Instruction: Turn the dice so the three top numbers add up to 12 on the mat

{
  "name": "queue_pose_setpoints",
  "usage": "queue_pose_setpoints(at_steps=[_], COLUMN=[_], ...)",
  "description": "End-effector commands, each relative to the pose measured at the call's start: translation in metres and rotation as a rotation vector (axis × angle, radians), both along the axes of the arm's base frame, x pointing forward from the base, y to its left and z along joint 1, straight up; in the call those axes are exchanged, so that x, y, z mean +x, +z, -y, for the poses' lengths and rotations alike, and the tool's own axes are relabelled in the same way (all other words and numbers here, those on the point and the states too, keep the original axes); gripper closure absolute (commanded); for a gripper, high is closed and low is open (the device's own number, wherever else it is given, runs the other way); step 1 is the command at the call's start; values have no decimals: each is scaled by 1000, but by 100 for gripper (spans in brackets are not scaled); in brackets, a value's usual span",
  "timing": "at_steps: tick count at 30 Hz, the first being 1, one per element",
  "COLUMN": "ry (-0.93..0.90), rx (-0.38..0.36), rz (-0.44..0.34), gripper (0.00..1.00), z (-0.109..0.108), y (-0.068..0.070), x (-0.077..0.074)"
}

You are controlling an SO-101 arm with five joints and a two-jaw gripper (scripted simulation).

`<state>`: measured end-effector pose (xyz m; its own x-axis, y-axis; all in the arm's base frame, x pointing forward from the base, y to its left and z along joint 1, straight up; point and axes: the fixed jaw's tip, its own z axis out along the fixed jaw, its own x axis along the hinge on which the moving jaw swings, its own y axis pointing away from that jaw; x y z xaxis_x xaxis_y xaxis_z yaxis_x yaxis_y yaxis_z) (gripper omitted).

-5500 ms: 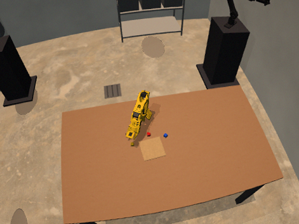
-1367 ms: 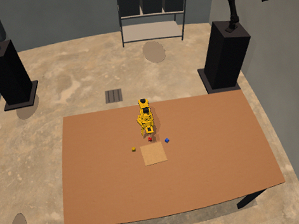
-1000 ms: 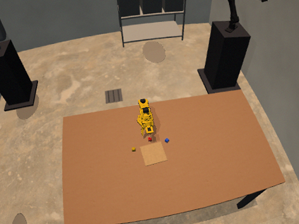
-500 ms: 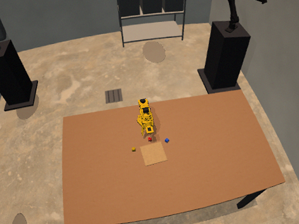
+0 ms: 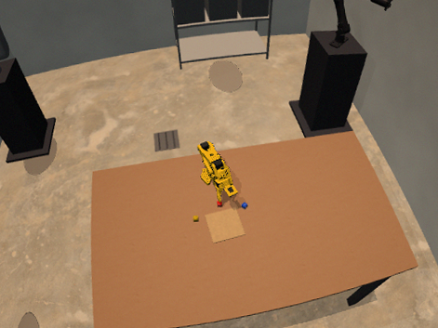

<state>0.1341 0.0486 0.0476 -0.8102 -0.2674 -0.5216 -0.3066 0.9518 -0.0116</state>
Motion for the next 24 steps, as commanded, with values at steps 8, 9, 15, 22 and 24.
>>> queue_pose_setpoints(at_steps=[8,9,15,22,24], ry=[248,253,258,258,258], rx=[11,11,11,11,11], rz=[11,11,11,11,11], gripper=[72,72,72,72,72], z=[-52,-53,-54,-54,-54], y=[0,0,0,0,0], x=[15,15,15,15,15])
